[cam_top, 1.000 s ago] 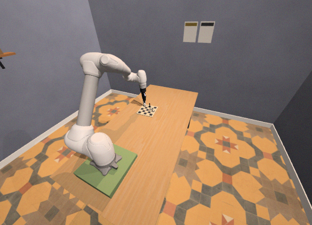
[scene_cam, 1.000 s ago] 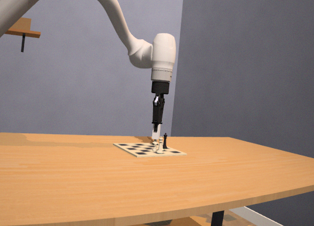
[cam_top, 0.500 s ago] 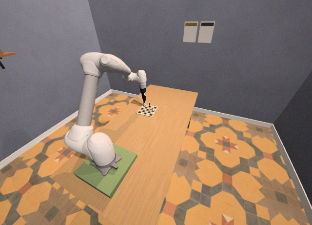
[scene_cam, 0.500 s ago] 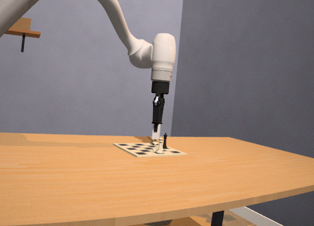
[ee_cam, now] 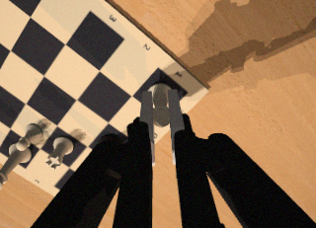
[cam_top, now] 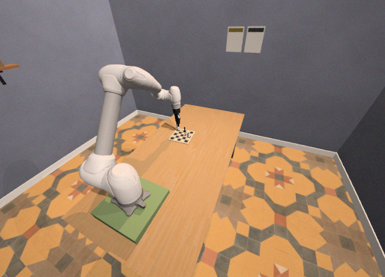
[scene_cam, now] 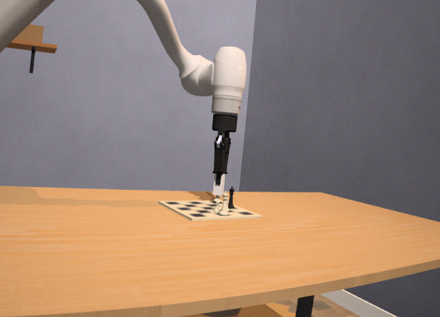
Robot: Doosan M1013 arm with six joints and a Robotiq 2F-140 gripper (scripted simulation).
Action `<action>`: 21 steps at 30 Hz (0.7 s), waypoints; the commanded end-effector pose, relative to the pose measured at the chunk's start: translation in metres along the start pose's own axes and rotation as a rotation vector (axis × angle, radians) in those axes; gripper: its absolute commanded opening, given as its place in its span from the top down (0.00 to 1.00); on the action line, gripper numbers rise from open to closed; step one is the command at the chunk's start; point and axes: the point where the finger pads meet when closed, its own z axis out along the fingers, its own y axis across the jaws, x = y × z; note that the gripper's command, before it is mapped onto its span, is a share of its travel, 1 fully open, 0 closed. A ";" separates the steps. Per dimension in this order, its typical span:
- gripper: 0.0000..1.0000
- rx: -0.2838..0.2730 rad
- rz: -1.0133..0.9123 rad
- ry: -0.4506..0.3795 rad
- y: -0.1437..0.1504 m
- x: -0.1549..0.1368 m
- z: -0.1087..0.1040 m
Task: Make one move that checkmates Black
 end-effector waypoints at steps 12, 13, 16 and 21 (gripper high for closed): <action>1.00 0.000 0.000 0.000 0.000 0.000 0.002; 1.00 0.000 0.000 0.000 0.000 0.000 0.002; 1.00 0.000 0.000 0.000 0.000 0.000 0.003; 1.00 0.000 0.000 0.000 0.000 0.000 0.003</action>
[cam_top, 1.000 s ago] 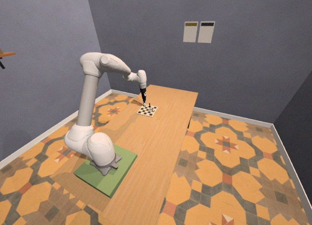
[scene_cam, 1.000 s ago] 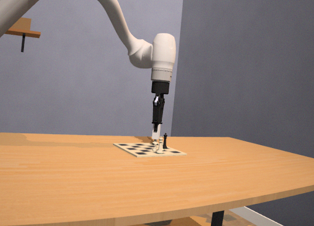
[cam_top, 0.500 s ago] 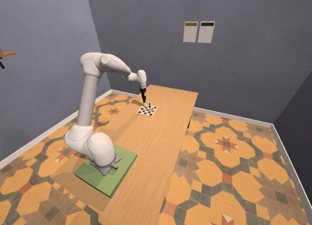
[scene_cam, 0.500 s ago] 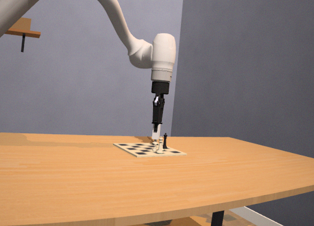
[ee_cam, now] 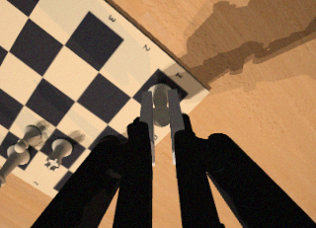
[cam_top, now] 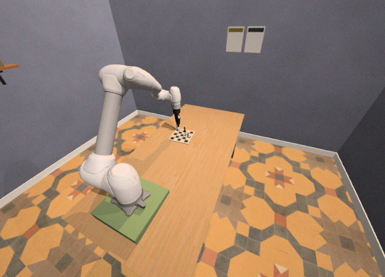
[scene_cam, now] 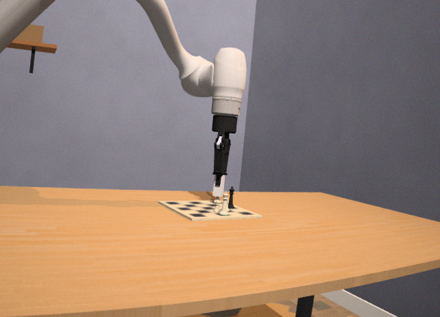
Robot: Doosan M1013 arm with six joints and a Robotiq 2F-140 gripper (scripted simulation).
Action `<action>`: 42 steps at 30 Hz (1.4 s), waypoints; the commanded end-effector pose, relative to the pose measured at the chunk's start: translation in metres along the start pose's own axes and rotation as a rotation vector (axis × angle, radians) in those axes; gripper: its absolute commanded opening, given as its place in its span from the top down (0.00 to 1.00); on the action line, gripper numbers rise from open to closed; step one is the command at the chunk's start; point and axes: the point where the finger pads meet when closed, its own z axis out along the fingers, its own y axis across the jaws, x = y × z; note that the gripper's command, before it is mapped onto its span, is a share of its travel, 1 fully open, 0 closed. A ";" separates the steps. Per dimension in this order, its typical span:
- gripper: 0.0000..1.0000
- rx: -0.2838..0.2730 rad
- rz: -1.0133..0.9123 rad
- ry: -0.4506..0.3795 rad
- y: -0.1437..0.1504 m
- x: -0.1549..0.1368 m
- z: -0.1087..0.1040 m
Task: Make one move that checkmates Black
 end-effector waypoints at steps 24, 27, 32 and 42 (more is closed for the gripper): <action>1.00 0.000 0.000 0.000 0.000 0.000 0.000; 1.00 0.000 0.000 0.000 0.000 0.000 0.000; 1.00 0.000 0.000 0.000 0.000 0.000 0.000; 0.90 0.000 0.000 0.000 0.000 0.000 0.000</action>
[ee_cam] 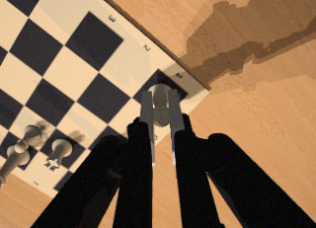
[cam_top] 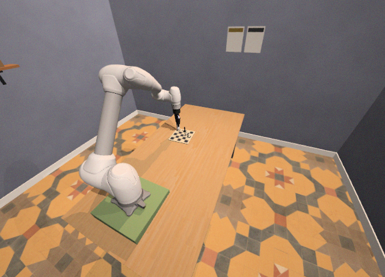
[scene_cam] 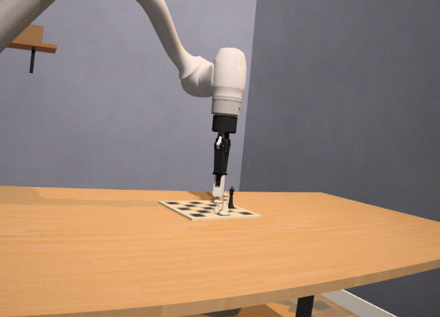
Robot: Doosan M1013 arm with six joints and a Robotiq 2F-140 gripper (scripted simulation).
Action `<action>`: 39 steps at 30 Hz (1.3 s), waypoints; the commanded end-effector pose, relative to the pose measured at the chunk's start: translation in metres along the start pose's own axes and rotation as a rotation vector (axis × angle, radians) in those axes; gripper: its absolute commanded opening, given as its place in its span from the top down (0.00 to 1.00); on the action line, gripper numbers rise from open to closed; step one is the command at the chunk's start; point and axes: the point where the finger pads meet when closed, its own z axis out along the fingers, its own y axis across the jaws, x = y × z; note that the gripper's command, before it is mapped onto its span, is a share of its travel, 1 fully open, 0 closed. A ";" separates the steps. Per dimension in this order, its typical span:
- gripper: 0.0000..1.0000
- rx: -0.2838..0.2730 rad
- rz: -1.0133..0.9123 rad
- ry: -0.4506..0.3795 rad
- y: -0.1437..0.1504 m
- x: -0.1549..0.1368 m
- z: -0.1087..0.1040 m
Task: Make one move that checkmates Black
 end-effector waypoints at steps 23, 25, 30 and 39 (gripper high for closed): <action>0.75 0.000 0.000 0.000 0.000 0.000 -0.001; 0.75 0.000 0.000 0.000 0.000 0.000 -0.003; 0.75 0.000 0.000 0.000 0.000 0.000 -0.018; 0.75 0.000 0.000 0.000 0.000 0.000 -0.056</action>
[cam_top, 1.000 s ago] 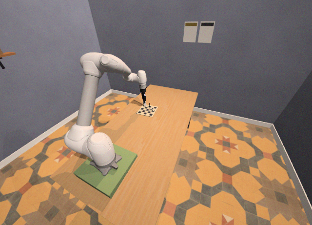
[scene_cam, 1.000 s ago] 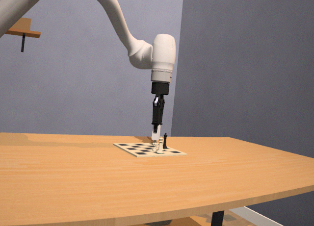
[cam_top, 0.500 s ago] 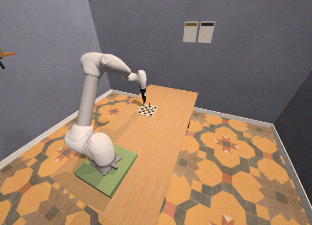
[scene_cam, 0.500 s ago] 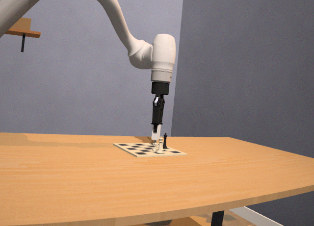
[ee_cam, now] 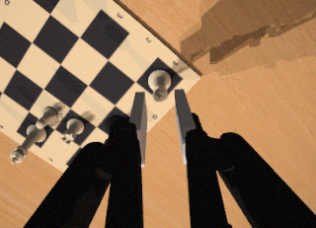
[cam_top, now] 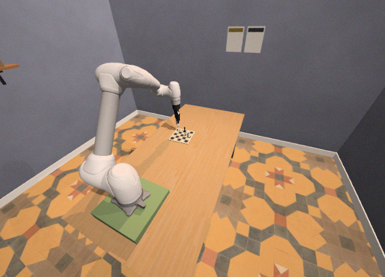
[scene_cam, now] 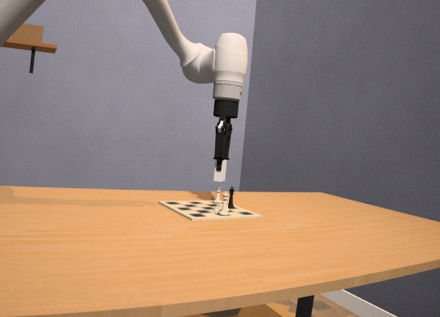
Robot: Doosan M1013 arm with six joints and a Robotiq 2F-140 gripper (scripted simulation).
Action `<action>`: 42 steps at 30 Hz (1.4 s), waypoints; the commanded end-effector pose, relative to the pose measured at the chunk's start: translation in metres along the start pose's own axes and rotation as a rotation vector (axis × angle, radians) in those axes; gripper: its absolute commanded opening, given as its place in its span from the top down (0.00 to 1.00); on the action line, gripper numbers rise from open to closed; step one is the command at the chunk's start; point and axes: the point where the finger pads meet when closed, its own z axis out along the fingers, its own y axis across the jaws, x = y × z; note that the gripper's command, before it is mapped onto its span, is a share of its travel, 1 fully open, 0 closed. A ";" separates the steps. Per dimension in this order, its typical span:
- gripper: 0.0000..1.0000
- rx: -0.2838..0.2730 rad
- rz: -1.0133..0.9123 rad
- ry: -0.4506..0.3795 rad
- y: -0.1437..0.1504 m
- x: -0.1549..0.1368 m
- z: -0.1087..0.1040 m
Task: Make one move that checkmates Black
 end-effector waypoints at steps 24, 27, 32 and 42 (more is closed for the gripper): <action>0.00 0.000 0.000 0.000 0.000 0.000 -0.043; 0.00 0.000 0.000 0.000 0.000 0.000 -0.043; 0.00 0.000 0.000 0.000 0.000 0.000 -0.043; 0.00 0.000 0.000 0.000 0.000 0.000 -0.047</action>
